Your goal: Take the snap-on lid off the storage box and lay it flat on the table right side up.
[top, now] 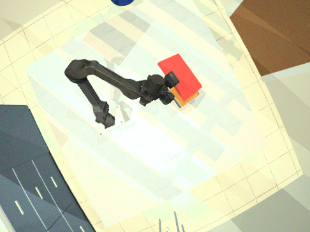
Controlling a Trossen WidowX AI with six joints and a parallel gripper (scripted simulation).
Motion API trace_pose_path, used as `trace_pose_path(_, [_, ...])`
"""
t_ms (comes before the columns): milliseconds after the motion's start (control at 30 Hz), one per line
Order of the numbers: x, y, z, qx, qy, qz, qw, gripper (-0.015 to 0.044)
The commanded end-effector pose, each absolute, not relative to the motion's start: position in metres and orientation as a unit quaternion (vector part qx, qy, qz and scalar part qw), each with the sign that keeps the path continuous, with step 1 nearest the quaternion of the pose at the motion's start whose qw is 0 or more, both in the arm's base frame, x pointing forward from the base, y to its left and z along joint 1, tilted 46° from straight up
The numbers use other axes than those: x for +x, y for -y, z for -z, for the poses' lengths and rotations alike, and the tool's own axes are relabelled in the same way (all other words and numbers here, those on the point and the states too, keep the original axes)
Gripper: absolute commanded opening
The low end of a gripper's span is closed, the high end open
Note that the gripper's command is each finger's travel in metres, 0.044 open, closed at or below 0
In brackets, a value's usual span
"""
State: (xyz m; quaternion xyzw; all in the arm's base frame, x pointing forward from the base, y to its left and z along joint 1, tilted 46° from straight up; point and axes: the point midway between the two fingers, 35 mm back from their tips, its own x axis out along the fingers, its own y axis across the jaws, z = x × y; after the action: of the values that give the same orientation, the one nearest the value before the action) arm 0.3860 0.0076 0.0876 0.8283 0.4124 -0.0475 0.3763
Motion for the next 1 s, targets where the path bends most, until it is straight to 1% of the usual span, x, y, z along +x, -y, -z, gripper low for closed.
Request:
trace_pose_path(0, [0.384, -0.010, -0.098, 0.830, -0.406, 0.046, 0.380, 0.0000])
trace_pose_path(967, [0.366, -0.048, -0.138, 0.830, -0.406, 0.046, 0.379, 0.0000])
